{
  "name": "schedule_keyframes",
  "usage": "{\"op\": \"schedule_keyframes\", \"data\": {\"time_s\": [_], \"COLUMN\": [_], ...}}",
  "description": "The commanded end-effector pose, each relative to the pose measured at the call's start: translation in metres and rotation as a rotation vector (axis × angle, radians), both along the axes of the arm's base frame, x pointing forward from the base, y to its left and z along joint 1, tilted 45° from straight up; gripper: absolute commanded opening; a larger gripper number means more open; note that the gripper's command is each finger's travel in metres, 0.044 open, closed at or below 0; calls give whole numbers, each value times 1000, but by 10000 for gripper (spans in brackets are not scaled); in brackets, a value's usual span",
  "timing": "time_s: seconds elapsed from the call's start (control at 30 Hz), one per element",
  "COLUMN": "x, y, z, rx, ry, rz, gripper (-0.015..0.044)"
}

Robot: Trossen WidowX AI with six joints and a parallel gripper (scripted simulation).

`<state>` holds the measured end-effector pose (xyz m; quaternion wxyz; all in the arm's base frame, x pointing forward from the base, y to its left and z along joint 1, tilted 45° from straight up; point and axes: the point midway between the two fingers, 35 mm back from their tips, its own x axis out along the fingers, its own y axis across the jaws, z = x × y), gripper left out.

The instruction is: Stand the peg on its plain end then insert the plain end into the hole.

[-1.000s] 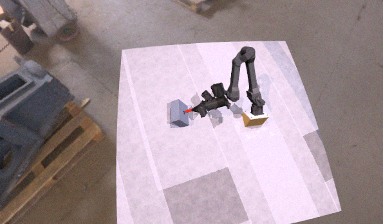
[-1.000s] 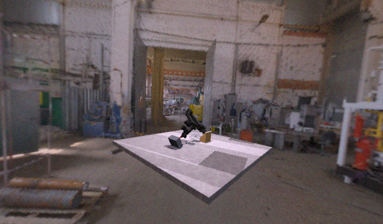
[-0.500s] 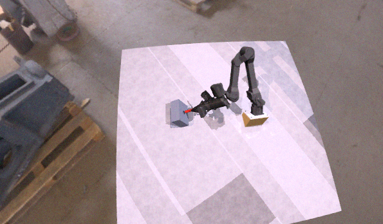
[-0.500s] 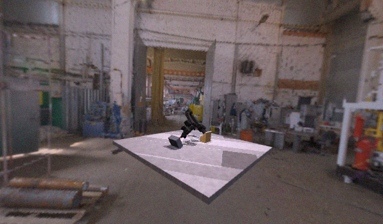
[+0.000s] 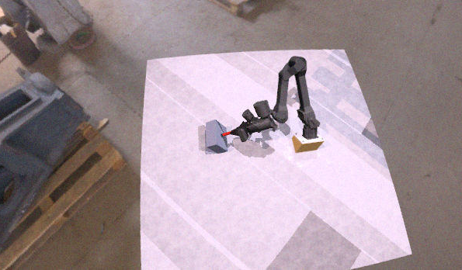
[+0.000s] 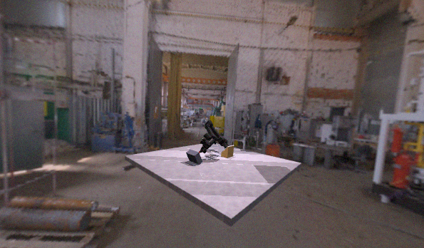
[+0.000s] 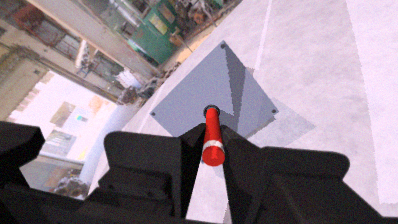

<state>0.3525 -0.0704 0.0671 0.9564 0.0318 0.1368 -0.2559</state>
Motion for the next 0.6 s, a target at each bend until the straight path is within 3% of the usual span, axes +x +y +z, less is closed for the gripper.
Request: {"op": "schedule_keyframes", "data": {"time_s": [0.0, 0.57], "x": [1, 7], "y": [0, -2], "z": [-2, -5], "rx": [0, 0], "ry": [4, 3], "rz": [0, 0], "gripper": [0, 0]}}
